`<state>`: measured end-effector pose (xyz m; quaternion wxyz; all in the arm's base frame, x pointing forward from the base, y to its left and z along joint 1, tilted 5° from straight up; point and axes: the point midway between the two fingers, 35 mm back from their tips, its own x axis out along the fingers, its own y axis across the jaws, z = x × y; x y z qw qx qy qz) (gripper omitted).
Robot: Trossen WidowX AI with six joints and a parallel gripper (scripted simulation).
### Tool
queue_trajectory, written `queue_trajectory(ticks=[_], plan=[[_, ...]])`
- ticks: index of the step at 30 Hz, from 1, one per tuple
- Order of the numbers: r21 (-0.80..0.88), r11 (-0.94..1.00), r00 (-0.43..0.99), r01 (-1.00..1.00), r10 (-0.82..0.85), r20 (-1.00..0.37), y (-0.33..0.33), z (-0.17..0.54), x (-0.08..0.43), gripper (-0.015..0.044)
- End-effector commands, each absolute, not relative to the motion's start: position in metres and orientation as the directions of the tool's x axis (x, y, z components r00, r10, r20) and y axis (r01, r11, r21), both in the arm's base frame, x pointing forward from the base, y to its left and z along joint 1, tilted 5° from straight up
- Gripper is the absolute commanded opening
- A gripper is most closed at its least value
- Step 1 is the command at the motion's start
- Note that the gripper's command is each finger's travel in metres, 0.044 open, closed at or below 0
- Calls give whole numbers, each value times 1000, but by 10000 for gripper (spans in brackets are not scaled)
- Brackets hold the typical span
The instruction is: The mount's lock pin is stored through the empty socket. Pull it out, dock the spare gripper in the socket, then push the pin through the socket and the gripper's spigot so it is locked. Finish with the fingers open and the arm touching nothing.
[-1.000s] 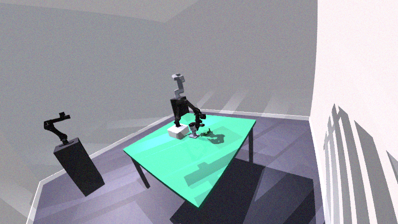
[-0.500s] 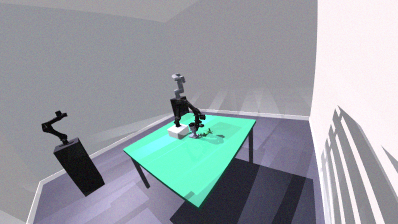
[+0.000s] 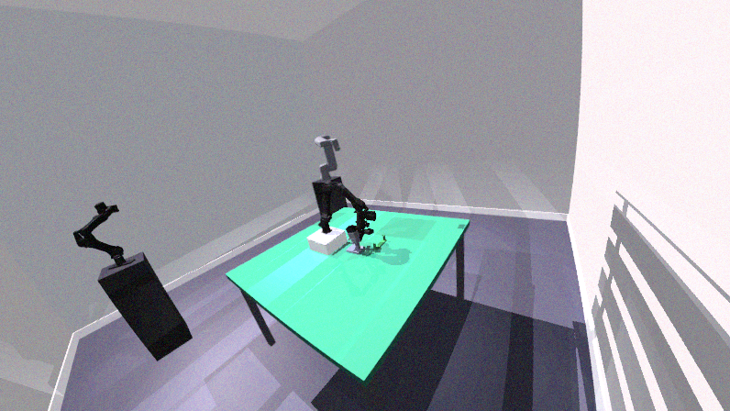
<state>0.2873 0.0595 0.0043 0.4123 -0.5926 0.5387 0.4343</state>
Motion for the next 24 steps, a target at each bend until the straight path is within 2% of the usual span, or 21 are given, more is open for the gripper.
queue_trajectory(ticks=[1, 6, 24], plan=[[-21, -79, 43, -997, -281, -959, 60, 4, 287, 79], [-21, -79, 43, -997, -281, -959, 60, 4, 287, 200], [8, -89, 19, -996, -292, -956, 81, 26, 278, 200]])
